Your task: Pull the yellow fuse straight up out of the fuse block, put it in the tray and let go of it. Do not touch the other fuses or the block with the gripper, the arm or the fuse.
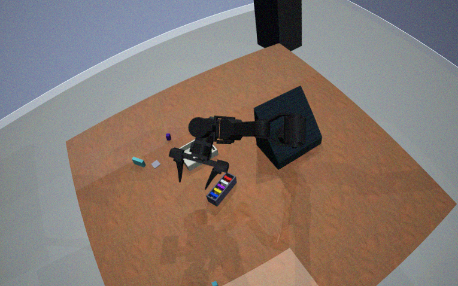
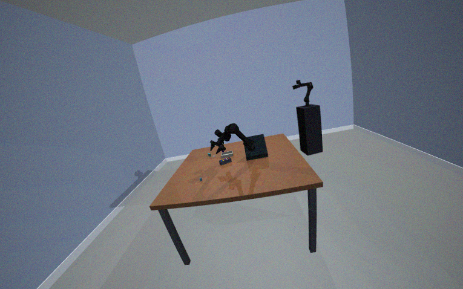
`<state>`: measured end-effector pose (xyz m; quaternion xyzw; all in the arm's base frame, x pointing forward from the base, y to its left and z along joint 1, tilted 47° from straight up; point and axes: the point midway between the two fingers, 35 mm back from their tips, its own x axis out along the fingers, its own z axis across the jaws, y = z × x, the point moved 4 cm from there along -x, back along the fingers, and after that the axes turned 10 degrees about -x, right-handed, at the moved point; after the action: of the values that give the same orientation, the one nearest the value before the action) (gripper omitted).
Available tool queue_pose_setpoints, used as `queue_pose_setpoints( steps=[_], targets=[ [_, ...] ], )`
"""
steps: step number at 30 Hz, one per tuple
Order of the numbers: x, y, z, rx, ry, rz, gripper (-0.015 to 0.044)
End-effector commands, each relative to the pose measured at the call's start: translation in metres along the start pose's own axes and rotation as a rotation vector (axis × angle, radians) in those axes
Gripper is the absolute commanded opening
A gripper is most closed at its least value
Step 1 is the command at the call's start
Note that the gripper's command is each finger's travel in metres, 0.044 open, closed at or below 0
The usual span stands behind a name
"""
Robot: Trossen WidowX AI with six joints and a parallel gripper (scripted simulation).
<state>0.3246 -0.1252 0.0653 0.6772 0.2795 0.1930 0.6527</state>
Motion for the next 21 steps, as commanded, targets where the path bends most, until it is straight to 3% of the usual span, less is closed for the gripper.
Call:
queue_pose_setpoints(
  steps=[1, 7, 12, 21],
  targets=[
    [0.0, 0.0, 0.001, -0.008, -0.002, -0.004, 0.0374],
    [0.015, -0.014, 0.013, -0.233, -0.014, -0.151, 0.0216],
    [0.025, -0.025, 0.01, -0.434, 0.087, -0.314, 0.0085],
    [0.029, -0.023, -0.016, -0.801, 0.459, -0.496, 0.0074]
  ],
)
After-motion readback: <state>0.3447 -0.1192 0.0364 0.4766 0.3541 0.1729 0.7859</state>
